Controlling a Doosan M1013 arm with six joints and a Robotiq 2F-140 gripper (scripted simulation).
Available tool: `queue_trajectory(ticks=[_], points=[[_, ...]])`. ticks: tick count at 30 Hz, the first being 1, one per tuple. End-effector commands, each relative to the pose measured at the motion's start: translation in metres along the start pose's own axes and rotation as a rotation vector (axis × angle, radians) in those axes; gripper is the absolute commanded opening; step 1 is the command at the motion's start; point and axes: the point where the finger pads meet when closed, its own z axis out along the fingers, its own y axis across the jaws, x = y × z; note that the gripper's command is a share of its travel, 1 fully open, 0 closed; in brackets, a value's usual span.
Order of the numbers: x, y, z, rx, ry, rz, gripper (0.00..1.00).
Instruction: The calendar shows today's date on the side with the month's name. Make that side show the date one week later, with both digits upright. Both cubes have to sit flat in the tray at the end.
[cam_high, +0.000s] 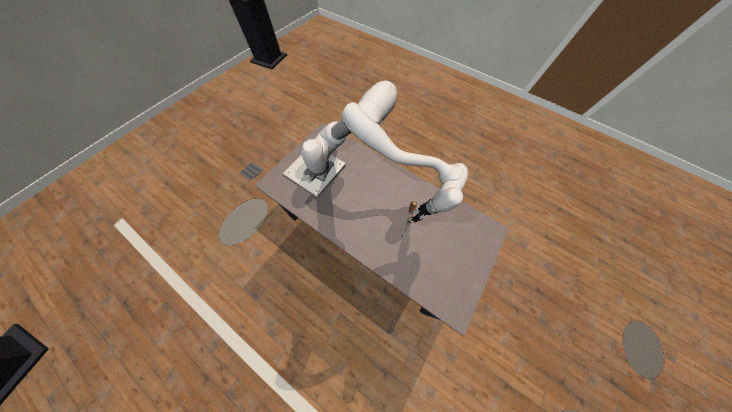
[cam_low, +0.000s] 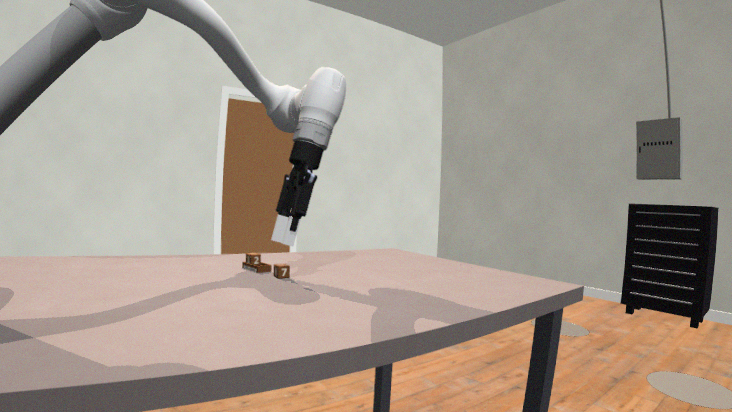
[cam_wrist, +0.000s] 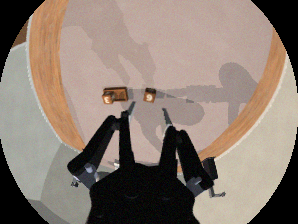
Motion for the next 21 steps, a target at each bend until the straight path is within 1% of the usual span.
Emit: queue_trajectory(ticks=[1,8,10,14,15,21], points=[[0.0001,0.0,0.0004,0.0,0.029,0.0,0.46],[-0.0028,0.0,0.0006,0.0,0.233,0.0,0.46],[-0.0048,-0.0001,0.0003,0.0,0.258,0.0,0.46],[-0.0071,-0.0001,0.0006,0.0,0.258,0.0,0.46],[-0.0071,-0.0001,0.0006,0.0,0.258,0.0,1.0],[-0.0071,-0.0001,0.0006,0.0,0.258,0.0,1.0]])
